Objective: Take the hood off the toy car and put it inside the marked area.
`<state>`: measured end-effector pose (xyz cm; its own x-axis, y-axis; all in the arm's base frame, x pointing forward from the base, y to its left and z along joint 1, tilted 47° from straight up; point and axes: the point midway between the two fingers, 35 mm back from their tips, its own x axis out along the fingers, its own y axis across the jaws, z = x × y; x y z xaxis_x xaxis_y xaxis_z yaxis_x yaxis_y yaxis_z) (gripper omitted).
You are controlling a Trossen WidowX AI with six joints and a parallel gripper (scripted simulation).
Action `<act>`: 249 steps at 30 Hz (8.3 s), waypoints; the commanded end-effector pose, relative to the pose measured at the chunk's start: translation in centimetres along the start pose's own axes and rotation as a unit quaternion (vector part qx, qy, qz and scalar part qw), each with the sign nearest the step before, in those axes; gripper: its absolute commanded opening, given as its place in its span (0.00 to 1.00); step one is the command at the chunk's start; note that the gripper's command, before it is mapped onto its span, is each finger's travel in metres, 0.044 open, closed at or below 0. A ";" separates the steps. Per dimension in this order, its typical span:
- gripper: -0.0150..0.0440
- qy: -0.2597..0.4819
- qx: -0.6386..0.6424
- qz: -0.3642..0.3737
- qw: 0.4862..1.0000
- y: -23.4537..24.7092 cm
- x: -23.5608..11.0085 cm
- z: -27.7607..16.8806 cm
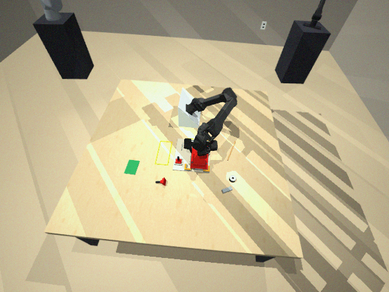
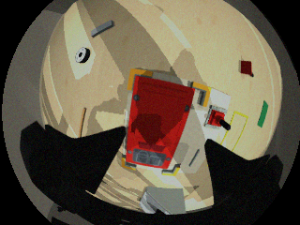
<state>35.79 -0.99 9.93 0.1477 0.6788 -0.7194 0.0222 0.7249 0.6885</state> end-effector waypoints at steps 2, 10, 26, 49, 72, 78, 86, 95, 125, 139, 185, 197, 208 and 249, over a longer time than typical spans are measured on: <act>1.00 0.004 0.027 0.024 0.999 0.9 0.2 -0.5; 1.00 0.004 0.027 0.024 0.999 0.9 0.4 -0.4; 1.00 0.004 0.027 0.024 0.999 0.9 1.8 -0.4; 1.00 0.004 0.027 0.024 0.999 0.9 3.8 -0.4; 1.00 0.004 0.027 0.025 0.999 1.0 5.5 -0.4; 1.00 0.004 0.027 0.025 0.999 1.1 5.8 -0.4; 1.00 0.004 0.027 0.025 0.999 1.1 6.2 -0.4; 1.00 0.003 0.027 0.026 0.999 1.1 6.6 -0.4; 0.75 0.002 0.024 0.023 0.999 1.1 7.2 -0.4; 0.25 0.001 0.024 0.023 0.999 1.0 6.4 -0.3; 0.25 -0.002 0.029 0.017 0.999 -2.8 0.4 -0.1; 0.25 -0.002 0.030 0.006 1.000 -11.9 0.2 -1.6; 0.25 0.001 0.028 0.009 1.000 -19.3 0.4 -4.8; 0.25 0.001 0.025 0.016 1.000 -22.6 3.5 -6.8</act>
<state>29.07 -14.62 -8.58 0.1469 0.6967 -0.7021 0.0612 0.7021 0.7095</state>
